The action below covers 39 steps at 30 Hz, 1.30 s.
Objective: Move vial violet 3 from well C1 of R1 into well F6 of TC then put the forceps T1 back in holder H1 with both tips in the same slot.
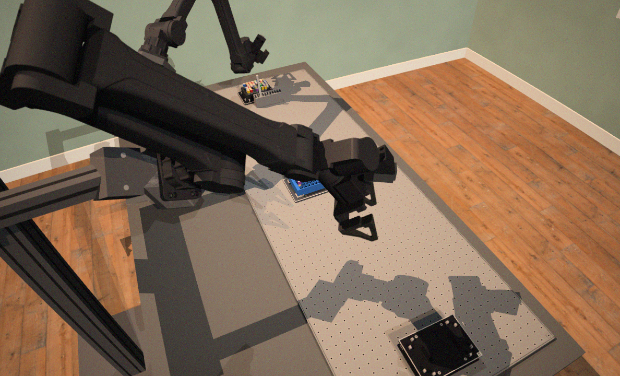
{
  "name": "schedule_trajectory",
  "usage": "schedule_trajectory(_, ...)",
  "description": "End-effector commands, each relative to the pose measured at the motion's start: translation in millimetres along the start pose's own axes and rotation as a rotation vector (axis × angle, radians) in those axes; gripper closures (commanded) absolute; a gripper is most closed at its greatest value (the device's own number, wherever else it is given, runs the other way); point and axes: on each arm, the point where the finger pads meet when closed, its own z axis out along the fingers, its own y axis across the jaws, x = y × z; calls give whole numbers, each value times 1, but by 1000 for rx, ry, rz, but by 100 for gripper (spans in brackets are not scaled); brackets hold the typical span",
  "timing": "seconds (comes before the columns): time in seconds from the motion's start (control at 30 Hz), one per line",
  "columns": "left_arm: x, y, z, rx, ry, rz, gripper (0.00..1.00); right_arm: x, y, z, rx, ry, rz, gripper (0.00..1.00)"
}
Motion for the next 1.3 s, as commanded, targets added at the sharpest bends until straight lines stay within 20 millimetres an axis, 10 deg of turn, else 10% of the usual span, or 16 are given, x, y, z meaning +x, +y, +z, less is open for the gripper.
schedule_trajectory(0.0,-5,3,3,-6,-8,-2,0,-3,-1,0,1,-5,2,0)
schedule_trajectory(0.53,-5,3,3,-6,-8,-2,0,-3,-1,0,1,-5,2,0)
schedule_trajectory(0.57,-10,10,5,-3,15,-16,76,-12,-4,0,6,-20,11,0)
schedule_trajectory(1.1,28,-1,-33,126,358,-31,76,-12,-4,0,6,-20,11,0)
schedule_trajectory(1.13,57,-13,-51,151,392,-13,76,-12,-4,0,6,-20,11,0)
schedule_trajectory(1.27,40,-1,-50,154,452,-23,76,-12,-4,0,6,-20,11,0)
